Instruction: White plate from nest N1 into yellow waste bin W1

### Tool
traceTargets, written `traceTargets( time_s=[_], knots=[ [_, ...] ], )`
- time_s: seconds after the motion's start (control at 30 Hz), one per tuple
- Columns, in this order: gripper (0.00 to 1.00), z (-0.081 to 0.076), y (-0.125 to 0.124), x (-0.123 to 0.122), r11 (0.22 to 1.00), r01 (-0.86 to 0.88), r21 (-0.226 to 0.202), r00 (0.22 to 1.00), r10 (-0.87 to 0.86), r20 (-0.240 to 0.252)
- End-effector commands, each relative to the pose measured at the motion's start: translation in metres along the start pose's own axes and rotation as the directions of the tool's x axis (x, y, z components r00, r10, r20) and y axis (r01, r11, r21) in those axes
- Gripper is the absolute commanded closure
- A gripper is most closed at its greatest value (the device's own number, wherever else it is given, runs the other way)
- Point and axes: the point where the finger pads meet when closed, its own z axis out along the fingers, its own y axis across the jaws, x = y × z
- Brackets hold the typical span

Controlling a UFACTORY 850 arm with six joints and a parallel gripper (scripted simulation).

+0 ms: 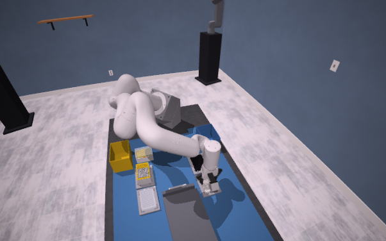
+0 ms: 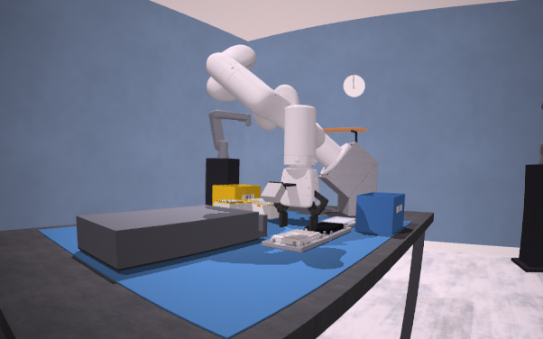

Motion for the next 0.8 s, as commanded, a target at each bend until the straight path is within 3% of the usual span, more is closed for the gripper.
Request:
traceTargets(
  time_s=[0.0,0.77],
  knots=[
    [0.00,0.002,0.000,0.001,1.000,0.000,0.001,1.000,0.000,-0.001],
    [0.00,0.014,0.000,0.001,1.000,0.000,0.001,1.000,0.000,-0.001]
  ],
)
